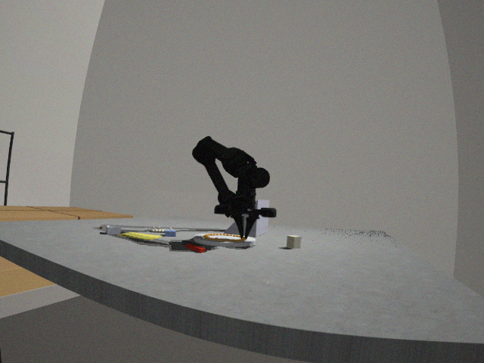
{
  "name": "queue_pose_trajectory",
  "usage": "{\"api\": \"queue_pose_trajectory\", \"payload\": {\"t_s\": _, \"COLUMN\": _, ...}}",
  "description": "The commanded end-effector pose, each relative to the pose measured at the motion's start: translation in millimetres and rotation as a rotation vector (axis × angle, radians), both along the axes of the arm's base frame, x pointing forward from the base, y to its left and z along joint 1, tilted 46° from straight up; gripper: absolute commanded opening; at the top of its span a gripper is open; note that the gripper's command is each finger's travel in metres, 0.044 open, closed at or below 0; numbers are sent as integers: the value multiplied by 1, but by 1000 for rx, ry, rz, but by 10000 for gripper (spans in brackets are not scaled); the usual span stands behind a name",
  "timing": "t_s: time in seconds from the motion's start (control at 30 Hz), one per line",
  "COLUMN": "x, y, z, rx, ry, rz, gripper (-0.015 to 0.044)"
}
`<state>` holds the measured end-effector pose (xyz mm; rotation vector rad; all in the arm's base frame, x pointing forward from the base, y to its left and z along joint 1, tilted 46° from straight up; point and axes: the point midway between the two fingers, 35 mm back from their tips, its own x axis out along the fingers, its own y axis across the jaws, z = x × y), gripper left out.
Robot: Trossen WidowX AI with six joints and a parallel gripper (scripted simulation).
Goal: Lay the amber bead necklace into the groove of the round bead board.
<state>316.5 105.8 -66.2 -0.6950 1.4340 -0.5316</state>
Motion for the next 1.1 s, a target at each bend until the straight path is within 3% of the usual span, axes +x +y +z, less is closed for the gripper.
{"api": "queue_pose_trajectory", "payload": {"t_s": 0.0, "x": 0, "y": 1, "z": 0, "rx": 0, "ry": 0, "rz": 1, "gripper": 53}}
{"api": "queue_pose_trajectory", "payload": {"t_s": 0.5, "x": 0, "y": 1, "z": 2, "rx": -2, "ry": 3, "rz": 1, "gripper": 440}}
{"api": "queue_pose_trajectory", "payload": {"t_s": 1.07, "x": -1, "y": 4, "z": 4, "rx": -2, "ry": 3, "rz": -4, "gripper": 440}}
